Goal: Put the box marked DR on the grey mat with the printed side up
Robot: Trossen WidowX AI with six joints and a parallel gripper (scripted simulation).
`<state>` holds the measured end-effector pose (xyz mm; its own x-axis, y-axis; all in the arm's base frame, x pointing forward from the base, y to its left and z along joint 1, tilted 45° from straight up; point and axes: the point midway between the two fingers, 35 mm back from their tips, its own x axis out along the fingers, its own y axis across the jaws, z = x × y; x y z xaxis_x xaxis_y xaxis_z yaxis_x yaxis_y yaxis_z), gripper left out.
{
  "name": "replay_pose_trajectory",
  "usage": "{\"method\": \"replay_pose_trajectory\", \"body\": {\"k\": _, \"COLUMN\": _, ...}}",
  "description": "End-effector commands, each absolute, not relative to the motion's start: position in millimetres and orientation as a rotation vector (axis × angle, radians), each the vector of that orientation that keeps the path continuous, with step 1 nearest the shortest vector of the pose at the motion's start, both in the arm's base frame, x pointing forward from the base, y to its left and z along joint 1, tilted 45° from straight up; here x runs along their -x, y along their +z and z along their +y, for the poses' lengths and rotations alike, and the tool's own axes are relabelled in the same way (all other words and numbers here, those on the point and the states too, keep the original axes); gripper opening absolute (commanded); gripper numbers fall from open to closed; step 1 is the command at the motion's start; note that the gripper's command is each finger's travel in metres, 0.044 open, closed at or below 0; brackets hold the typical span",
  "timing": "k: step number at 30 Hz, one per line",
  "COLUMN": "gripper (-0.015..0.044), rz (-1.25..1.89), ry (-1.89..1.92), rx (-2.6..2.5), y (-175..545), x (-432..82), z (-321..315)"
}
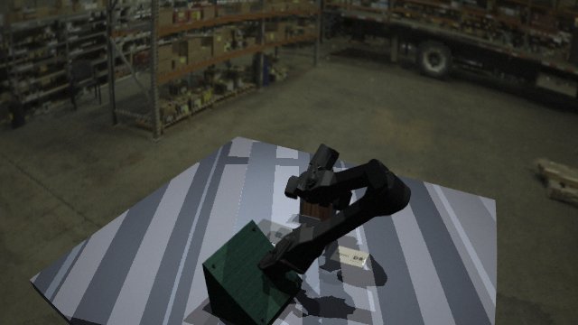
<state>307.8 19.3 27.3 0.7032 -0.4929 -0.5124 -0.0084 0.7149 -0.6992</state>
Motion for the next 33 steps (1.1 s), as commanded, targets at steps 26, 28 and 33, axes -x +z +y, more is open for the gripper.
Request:
{"method": "replay_pose_trajectory", "body": {"k": 26, "gripper": 0.0, "rz": 0.767, "ry": -0.308, "rx": 0.742, "y": 23.6, "x": -302.2, "z": 14.5}}
{"method": "replay_pose_trajectory", "body": {"k": 28, "gripper": 0.0, "rz": 0.767, "ry": -0.308, "rx": 0.742, "y": 23.6, "x": -302.2, "z": 14.5}}
{"method": "replay_pose_trajectory", "body": {"k": 33, "gripper": 0.0, "rz": 0.767, "ry": -0.308, "rx": 0.742, "y": 31.0, "x": -302.5, "z": 22.1}}
